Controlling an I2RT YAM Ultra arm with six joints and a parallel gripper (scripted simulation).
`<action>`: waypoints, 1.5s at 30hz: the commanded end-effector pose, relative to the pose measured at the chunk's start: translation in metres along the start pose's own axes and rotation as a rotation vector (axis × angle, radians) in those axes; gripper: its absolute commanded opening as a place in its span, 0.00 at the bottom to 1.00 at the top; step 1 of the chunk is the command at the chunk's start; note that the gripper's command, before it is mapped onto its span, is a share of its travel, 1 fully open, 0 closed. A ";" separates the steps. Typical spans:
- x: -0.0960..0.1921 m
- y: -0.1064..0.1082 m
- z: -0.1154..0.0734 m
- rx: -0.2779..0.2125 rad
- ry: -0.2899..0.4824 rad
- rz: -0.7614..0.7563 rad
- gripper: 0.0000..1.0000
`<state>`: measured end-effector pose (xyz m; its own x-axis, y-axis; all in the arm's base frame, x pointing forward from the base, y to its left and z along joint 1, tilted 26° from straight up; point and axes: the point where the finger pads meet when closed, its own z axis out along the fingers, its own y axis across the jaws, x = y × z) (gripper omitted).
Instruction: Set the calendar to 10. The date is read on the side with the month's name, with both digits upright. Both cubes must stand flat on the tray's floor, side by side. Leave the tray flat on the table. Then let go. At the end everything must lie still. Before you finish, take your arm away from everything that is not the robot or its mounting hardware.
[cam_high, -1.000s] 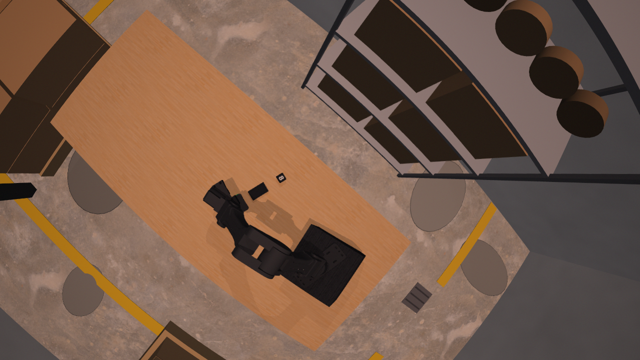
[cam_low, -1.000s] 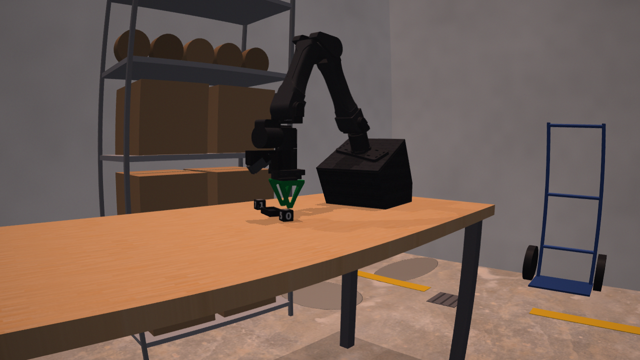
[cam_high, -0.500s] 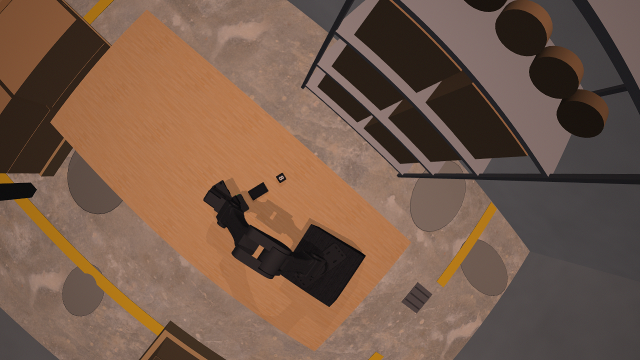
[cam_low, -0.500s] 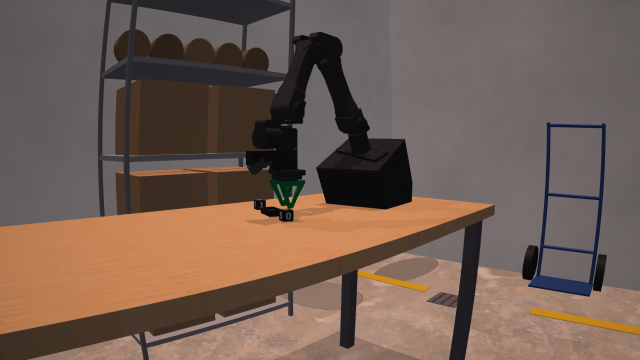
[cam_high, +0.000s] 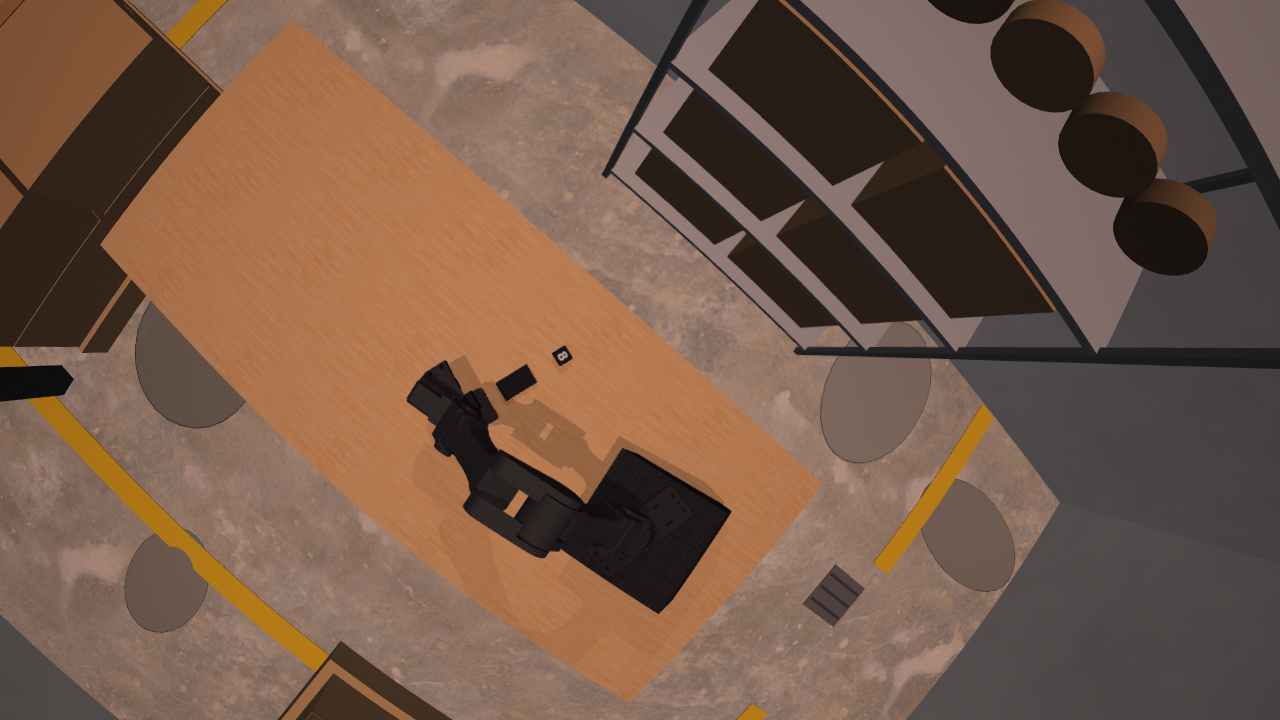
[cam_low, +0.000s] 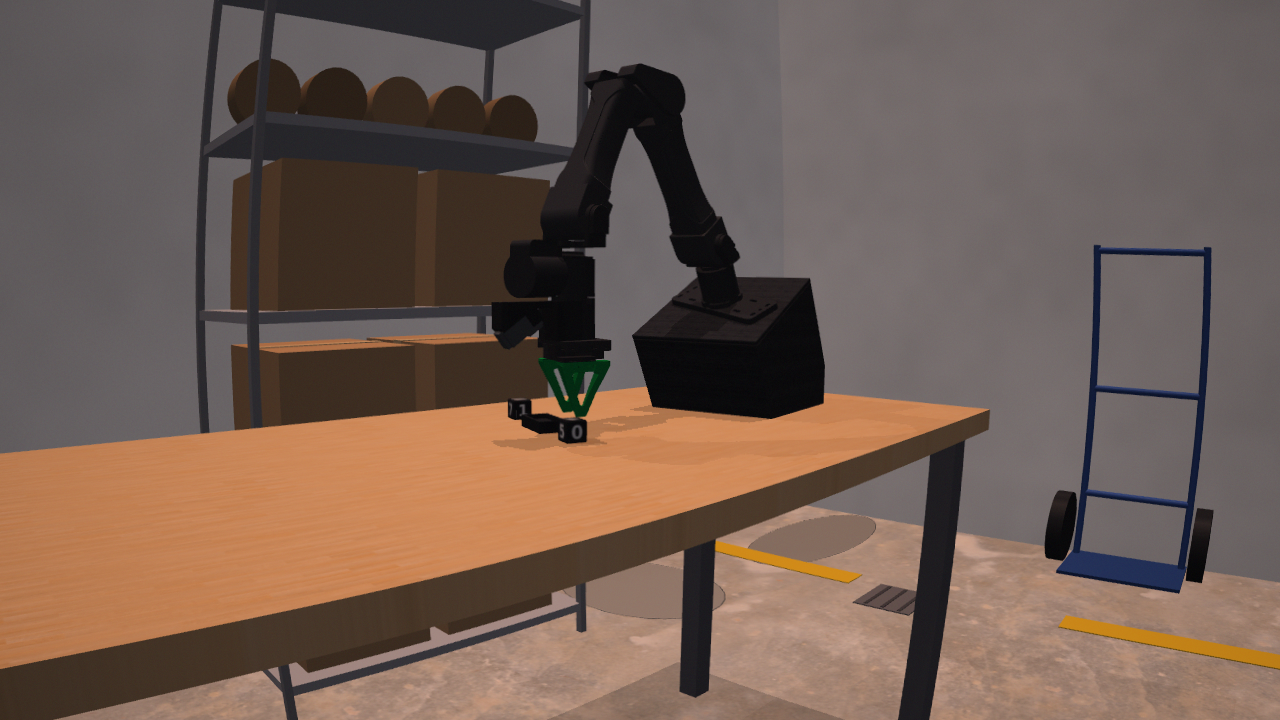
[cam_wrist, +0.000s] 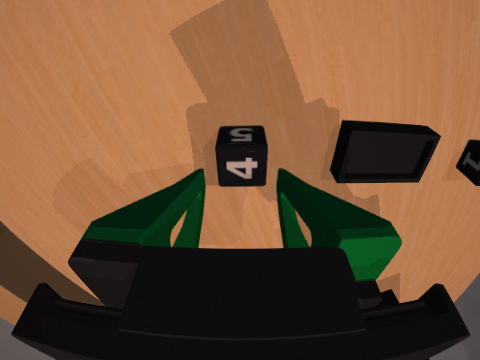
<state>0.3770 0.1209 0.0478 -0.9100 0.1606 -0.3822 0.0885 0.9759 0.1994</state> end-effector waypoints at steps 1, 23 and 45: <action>-0.006 0.001 -0.005 -0.005 -0.023 0.000 0.45; -0.006 0.001 0.003 -0.005 -0.023 0.000 0.45; -0.006 0.001 0.023 -0.005 -0.022 0.000 0.45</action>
<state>0.3876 0.1243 0.0245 -0.9101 0.1604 -0.3820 0.0883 0.9759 0.1994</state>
